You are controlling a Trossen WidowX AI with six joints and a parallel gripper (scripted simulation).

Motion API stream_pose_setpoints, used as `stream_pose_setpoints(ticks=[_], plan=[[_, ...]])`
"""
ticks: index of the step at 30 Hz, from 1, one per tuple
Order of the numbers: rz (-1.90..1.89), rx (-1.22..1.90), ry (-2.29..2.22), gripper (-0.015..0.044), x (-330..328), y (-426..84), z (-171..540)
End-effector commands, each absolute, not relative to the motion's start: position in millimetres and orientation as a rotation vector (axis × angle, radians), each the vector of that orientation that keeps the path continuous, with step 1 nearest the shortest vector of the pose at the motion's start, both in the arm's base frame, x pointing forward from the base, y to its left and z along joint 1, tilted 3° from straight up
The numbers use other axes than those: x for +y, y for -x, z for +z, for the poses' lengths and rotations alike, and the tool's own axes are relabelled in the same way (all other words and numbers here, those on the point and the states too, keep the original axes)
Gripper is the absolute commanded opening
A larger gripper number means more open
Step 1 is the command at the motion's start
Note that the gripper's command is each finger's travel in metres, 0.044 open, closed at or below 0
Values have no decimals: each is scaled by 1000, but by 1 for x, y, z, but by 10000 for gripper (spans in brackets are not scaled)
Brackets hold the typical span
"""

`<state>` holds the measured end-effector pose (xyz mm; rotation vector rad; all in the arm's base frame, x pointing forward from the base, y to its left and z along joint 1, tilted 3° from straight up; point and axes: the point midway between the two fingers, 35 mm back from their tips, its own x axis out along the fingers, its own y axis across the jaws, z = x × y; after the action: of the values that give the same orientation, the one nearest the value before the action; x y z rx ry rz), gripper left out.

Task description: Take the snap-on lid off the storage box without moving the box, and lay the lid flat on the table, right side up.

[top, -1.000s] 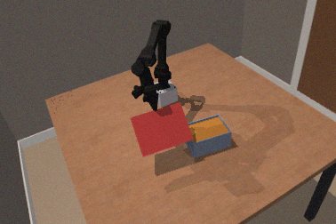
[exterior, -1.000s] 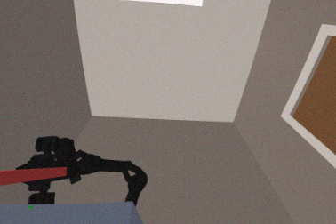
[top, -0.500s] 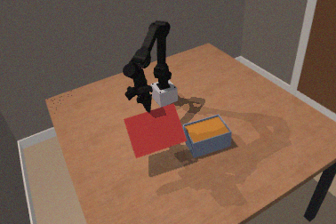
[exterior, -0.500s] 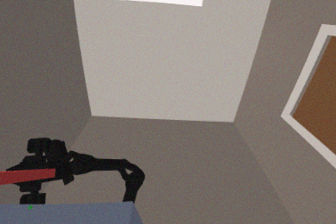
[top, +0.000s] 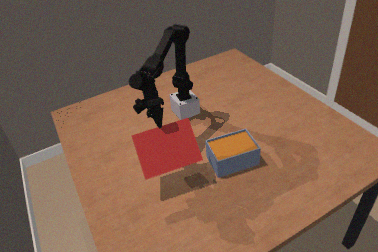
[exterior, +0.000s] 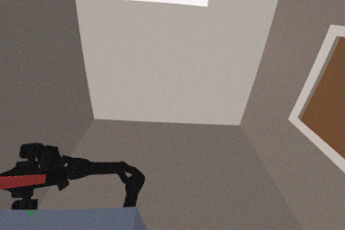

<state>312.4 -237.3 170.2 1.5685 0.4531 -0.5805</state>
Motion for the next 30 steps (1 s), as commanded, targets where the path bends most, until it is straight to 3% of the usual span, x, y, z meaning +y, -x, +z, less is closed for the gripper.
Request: stream_pose_setpoints(ticks=[1, 30], plan=[[-568, 449, -1561, 0, -247, -311, 173], [-568, 449, -1560, 0, -260, -308, 155]])
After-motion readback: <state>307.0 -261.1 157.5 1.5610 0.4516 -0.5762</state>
